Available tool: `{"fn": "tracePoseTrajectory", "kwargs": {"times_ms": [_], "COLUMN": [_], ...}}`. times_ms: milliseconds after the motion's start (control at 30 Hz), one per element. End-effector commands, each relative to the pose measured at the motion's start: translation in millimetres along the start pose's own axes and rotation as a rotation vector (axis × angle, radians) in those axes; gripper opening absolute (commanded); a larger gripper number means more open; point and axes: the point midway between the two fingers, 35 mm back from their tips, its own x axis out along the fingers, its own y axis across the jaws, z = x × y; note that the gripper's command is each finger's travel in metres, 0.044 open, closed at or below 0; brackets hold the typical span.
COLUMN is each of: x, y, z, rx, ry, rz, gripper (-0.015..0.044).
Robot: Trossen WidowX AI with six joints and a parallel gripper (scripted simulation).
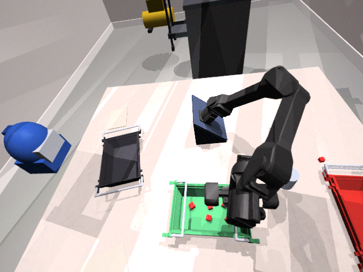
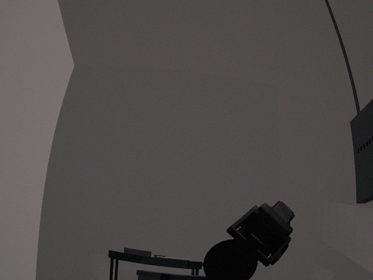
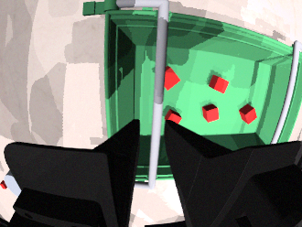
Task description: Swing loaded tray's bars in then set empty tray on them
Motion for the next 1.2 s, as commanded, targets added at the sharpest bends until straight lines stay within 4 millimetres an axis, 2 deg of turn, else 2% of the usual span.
{"fn": "tracePoseTrajectory", "kwargs": {"times_ms": [0,667,767,1167], "x": [0.0,0.0,0.0,-0.6], "y": [0.0,0.0,0.0,0.3], "z": [0.0,0.0,0.0,-0.1], "rx": [0.0,0.0,0.0,-0.003], "ry": [0.0,0.0,0.0,0.0], "rz": [0.0,0.0,0.0,0.0], "gripper": [0.0081,0.0081,0.0002,0.0]}}
